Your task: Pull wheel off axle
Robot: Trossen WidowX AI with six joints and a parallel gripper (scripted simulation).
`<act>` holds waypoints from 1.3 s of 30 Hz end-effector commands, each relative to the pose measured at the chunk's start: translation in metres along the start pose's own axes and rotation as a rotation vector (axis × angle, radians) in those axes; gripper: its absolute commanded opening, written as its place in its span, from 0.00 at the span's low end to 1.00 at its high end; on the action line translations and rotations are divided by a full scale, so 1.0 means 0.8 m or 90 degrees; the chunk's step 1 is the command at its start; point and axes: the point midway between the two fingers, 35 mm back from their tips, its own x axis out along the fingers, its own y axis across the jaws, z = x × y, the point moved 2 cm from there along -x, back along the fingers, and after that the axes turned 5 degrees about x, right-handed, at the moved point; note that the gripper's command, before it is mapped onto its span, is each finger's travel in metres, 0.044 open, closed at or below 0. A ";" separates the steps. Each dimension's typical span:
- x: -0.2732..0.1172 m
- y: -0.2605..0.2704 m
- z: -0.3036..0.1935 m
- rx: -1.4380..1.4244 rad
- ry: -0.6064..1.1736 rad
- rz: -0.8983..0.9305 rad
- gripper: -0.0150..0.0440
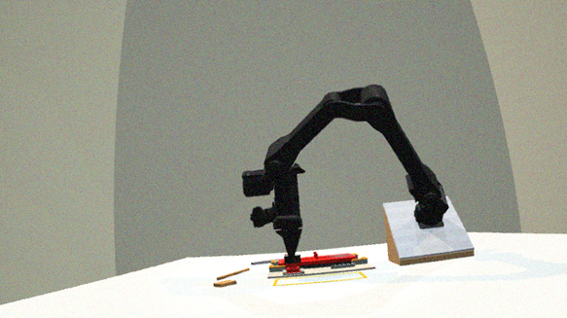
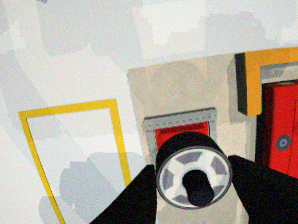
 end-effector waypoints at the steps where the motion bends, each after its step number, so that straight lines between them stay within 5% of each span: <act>1: -0.003 0.000 0.001 -0.002 -0.001 0.000 0.25; 39: -0.018 0.000 0.002 0.000 -0.001 0.000 0.25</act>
